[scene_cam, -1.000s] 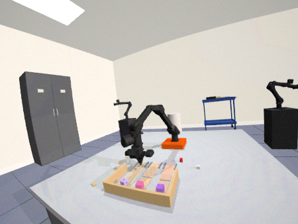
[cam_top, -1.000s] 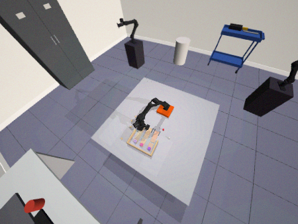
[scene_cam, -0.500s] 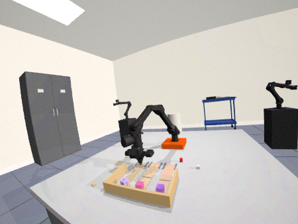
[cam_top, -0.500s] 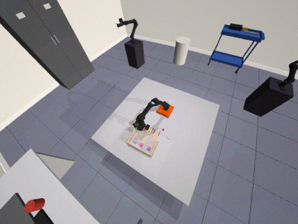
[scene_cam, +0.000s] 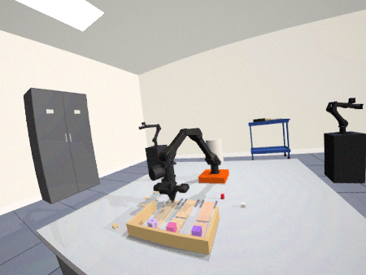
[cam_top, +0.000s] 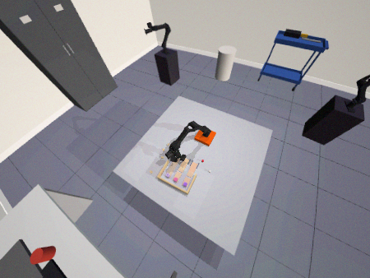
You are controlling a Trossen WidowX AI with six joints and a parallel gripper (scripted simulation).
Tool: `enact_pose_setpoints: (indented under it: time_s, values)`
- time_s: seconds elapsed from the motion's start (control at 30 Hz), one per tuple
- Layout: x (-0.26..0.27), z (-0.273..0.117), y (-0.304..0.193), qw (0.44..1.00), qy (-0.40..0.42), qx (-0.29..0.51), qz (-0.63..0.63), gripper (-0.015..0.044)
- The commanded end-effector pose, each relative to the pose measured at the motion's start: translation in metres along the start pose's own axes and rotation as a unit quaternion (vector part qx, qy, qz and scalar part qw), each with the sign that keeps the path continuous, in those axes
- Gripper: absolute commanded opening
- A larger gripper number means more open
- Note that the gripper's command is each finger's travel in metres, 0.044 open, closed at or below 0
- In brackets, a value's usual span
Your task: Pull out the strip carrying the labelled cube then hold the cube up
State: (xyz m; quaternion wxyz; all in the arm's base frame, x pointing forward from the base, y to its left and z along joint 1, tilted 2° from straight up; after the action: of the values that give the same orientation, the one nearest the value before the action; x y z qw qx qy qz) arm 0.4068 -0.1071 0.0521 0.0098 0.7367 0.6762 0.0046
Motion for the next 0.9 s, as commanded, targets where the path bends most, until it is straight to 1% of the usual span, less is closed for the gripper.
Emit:
enact_pose_setpoints:
  time_s: [0.0,0.87]
  values:
    - [-0.002,0.003,-0.008,1.000,-0.001,0.007,-0.002,0.0000]
    - [-0.011,0.004,-0.047,1.000,-0.001,0.009,-0.002,0.0000]
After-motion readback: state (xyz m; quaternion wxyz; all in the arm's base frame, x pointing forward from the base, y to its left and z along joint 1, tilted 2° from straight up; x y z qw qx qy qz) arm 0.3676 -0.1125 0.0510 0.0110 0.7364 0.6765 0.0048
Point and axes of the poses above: the point midway between the two fingers, 35 mm back from their tips, its own z axis out along the fingers, its own x axis across the jaws, y = z × x, the point moved 5 cm from there along -z, back along the fingers, and after that the axes turned 14 degrees about z, right-handed, at the moved point
